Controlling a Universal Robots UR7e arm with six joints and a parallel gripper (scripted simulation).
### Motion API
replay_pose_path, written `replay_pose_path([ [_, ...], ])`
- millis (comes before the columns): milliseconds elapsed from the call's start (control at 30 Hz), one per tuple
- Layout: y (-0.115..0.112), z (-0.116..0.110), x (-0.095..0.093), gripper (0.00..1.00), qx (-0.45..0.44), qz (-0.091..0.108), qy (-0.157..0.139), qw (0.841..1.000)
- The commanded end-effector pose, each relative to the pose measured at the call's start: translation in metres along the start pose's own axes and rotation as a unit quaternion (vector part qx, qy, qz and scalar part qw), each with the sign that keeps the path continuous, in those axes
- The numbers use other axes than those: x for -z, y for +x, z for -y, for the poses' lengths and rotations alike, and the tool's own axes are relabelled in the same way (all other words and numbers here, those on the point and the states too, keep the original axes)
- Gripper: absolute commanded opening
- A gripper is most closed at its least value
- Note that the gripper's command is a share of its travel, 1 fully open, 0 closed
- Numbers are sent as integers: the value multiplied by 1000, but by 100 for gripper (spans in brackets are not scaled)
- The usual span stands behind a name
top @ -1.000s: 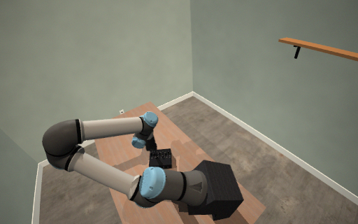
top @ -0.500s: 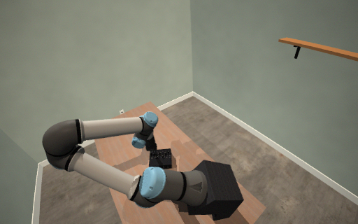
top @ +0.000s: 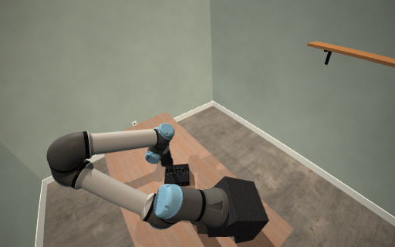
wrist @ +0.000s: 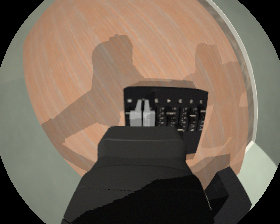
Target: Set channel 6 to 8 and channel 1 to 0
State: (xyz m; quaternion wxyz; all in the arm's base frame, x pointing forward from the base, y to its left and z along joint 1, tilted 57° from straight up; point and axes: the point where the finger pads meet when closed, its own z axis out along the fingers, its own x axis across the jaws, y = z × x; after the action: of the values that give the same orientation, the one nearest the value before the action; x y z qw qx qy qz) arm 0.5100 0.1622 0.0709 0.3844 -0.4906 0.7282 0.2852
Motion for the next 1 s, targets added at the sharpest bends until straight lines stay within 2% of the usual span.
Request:
replay_pose_path([
  [0,0,0,0,0,0,0,0,1000],
  [967,0,0,-11,0,0,0,0,1000],
])
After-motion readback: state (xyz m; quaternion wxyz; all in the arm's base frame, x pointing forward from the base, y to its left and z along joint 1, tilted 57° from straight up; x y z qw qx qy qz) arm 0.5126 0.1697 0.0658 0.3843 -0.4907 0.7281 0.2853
